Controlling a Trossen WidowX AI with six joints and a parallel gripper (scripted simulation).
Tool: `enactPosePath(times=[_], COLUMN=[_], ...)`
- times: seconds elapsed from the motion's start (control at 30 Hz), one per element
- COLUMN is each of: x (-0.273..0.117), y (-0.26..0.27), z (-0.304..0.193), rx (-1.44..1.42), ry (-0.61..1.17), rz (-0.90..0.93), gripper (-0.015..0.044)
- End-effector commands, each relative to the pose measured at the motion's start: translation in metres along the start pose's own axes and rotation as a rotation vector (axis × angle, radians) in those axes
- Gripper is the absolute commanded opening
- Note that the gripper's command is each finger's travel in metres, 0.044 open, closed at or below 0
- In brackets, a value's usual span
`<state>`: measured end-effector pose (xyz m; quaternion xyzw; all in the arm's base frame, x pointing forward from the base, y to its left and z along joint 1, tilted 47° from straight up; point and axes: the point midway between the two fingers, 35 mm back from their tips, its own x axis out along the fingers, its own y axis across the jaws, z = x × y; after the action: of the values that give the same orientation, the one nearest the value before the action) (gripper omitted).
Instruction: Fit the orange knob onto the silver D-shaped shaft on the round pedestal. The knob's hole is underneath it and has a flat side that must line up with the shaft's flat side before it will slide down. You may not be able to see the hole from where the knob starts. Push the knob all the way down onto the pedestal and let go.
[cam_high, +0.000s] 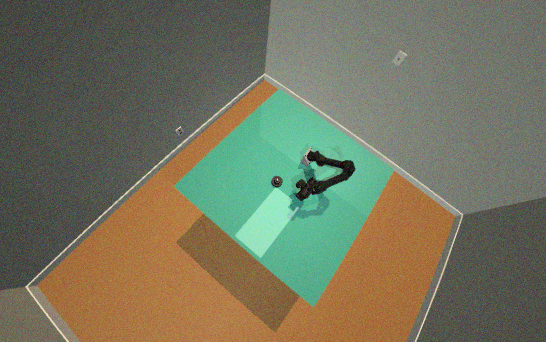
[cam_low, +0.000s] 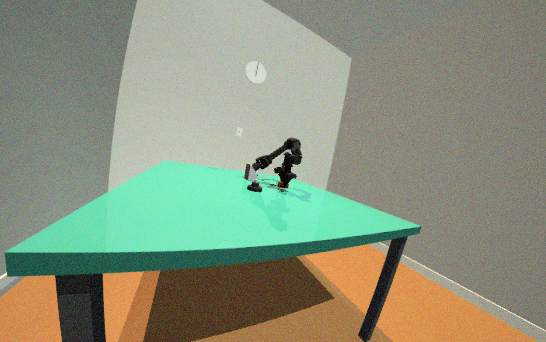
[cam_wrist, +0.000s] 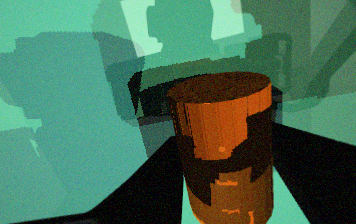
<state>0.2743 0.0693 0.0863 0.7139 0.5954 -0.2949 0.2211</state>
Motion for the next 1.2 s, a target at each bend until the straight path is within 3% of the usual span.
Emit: enactPosePath(times=[0.0,0.27,0.73,0.97,1.17], x=[-0.0005,-0.0005,-0.0005,-0.0005,-0.0005], y=[0.0002,0.0002,0.0002,0.0002,0.0002], z=[-0.0007,-0.0007,-0.0008,-0.0008,-0.0008], rx=[-0.131,-0.178,-0.655,-0.684,-0.870], ry=[0.003,0.003,0.003,0.003,0.002], rz=[0.001,0.001,0.002,0.002,0.002], gripper=[0.0179,0.0179,0.0179,0.0179,0.0179])
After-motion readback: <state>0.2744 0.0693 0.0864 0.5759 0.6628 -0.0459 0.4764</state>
